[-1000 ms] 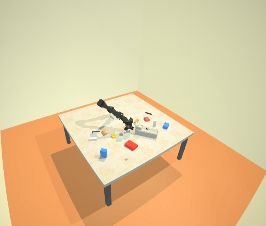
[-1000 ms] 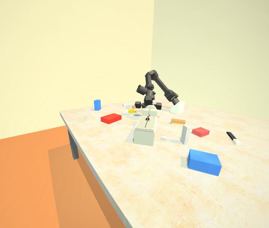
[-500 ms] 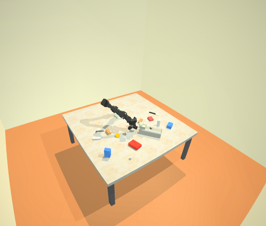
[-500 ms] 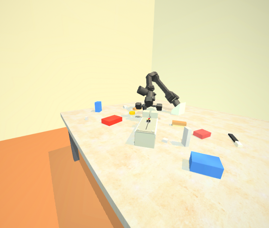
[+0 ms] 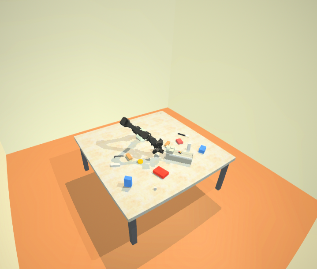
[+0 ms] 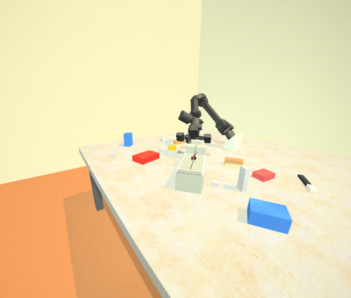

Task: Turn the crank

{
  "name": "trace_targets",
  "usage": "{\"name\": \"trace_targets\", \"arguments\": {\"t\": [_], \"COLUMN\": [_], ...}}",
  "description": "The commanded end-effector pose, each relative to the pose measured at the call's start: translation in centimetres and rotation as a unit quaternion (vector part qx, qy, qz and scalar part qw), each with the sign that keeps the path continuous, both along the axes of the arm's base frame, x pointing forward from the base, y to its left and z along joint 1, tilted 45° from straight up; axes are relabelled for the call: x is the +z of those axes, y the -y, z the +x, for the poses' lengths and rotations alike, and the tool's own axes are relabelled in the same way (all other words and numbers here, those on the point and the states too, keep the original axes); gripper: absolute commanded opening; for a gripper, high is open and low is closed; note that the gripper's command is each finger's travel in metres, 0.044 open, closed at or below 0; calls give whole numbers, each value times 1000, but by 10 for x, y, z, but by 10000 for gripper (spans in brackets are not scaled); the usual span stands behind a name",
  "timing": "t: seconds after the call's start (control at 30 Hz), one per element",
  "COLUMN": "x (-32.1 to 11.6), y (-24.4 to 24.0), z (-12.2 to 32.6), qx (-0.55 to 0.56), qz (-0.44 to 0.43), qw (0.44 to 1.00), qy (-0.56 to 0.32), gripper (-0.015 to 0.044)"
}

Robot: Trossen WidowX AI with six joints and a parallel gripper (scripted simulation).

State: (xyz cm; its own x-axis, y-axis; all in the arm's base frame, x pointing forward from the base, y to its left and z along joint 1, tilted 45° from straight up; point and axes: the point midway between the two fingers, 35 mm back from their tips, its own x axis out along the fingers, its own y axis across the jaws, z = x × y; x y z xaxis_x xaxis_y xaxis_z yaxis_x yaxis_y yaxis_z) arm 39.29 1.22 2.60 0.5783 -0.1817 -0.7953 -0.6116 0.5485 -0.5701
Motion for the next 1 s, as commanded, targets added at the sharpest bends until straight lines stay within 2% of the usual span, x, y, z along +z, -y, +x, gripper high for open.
{"name": "trace_targets", "arguments": {"t": [0.0,0.93,0.97], "x": [8,10,10], "y": [-6,-12,-12], "z": [1,-2,-2], "qx": [3,-2,-2], "qz": [1,0,0], "qw": [1000,1000,1000], "qy": [6,4,4], "gripper": [0,0,26]}}
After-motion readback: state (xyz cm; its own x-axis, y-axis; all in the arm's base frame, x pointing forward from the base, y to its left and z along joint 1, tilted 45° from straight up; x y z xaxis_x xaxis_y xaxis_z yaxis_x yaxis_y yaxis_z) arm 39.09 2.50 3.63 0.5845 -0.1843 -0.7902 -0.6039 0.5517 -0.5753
